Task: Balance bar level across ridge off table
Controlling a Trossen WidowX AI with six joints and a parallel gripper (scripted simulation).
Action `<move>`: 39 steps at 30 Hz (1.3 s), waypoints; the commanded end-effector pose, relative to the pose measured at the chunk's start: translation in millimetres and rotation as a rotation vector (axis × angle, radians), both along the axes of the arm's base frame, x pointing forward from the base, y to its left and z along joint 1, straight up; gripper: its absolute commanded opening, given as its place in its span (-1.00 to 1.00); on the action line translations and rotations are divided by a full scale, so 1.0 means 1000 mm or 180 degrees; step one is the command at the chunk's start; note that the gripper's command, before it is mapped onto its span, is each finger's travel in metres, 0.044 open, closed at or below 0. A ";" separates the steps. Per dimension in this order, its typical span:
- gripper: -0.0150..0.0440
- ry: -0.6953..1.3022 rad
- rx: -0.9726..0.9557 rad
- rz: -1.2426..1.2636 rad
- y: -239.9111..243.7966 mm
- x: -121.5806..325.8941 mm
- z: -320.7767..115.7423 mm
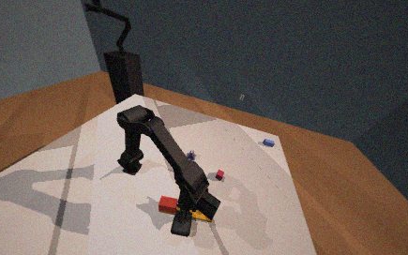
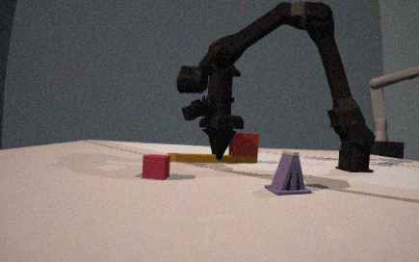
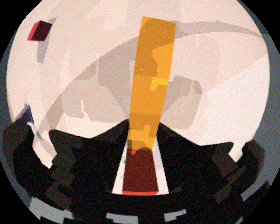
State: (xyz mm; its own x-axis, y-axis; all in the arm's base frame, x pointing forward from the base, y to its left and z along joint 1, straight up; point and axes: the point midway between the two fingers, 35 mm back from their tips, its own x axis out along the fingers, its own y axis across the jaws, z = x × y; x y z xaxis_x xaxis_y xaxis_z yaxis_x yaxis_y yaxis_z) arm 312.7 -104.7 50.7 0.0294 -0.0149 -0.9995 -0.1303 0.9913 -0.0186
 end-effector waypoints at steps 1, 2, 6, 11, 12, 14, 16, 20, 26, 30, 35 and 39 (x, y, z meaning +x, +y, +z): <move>-0.20 0.0000 0.0000 0.0000 0.000 0.000 0.000; -0.29 0.0000 0.0000 0.0000 0.000 0.000 0.000; -0.49 -0.0001 0.0001 0.0002 0.000 0.001 0.009; -0.49 -0.0002 0.0003 0.0004 -0.001 0.003 0.021; -0.49 -0.0002 0.0003 0.0004 -0.001 0.003 0.024; -0.49 -0.0002 0.0004 0.0005 -0.001 0.003 0.029; -0.49 -0.0002 0.0005 0.0006 -0.001 0.003 0.034; -0.49 -0.0003 0.0006 0.0008 -0.001 0.004 0.044; -0.49 -0.0003 0.0008 0.0011 -0.001 0.003 0.059; -0.49 -0.0003 0.0010 0.0012 0.000 0.002 0.070; -0.49 -0.0003 0.0012 0.0015 0.000 0.001 0.083; -0.49 -0.0003 0.0013 0.0016 0.001 -0.001 0.093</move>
